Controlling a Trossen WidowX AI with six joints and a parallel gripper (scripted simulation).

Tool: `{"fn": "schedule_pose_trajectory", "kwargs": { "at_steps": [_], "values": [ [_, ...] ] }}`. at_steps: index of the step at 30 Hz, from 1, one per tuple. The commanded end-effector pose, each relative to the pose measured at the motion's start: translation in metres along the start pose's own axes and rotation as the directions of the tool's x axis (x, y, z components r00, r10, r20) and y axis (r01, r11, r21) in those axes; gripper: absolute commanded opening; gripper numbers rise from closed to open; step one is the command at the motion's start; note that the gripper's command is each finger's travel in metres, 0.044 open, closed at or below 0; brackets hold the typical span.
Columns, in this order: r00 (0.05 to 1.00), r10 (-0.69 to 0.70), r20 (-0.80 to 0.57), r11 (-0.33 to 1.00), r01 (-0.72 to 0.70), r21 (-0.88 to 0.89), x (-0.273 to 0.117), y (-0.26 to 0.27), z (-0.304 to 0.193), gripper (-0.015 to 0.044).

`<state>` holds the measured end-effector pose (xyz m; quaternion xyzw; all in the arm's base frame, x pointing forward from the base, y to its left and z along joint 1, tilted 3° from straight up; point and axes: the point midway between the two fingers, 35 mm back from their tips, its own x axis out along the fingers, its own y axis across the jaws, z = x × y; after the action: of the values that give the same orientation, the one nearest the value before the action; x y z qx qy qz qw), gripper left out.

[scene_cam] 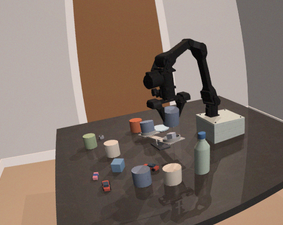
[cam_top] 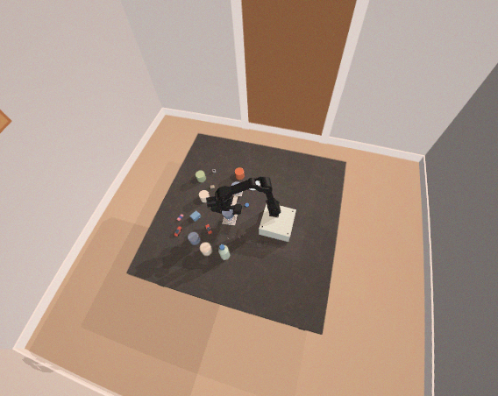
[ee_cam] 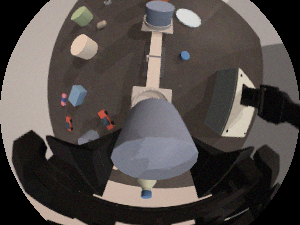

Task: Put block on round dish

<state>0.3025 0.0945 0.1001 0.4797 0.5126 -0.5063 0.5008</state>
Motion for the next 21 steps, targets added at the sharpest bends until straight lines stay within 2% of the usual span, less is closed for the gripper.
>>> {"fn": "schedule_pose_trajectory", "kwargs": {
  "at_steps": [1,8,21],
  "values": [
    [1.0,0.0,0.0,1.0,0.0,0.0,0.0,0.0,0.0,0.0],
    [1.0,0.001,-0.001,1.0,-0.001,0.0,0.003,0.0,-0.004,0.0],
    [1.0,0.008,-0.013,1.0,-0.008,0.002,0.058,-0.02,-0.085,0.0]
  ]
}}
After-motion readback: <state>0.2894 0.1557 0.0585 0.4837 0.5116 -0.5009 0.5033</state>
